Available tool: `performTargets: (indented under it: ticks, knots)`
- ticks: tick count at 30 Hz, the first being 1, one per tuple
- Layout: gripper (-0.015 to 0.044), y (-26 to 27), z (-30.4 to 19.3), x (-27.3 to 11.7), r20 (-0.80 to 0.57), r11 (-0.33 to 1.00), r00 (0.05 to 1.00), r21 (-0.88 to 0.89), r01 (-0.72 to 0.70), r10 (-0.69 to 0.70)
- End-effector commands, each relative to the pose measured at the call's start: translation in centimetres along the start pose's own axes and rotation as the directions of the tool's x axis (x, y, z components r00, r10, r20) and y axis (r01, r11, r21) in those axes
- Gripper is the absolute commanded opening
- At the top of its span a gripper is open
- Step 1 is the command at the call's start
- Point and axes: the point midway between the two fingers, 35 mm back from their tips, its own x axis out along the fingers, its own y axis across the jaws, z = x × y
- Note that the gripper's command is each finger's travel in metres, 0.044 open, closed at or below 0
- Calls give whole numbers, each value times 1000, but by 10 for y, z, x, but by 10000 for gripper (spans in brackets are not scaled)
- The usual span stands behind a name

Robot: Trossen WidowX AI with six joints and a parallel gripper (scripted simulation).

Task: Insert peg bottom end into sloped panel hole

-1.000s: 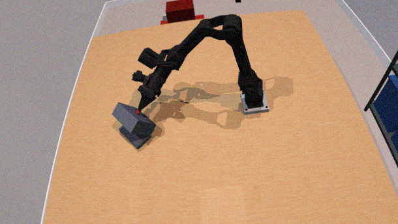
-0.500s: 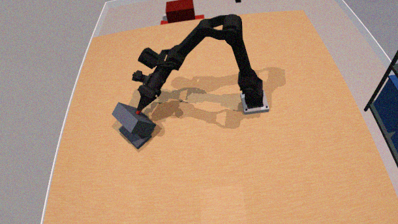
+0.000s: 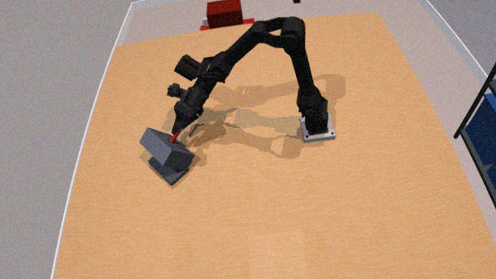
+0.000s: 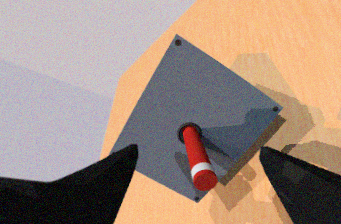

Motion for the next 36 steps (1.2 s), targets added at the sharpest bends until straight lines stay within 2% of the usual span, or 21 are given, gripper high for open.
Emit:
performTargets:
  ticks: [1,36]
  knots:
    - [440,1,1,-7,0,1000,1000,-7,-2,2]
    - [440,-7,2,-70,-2,1000,1000,5,5,-5]
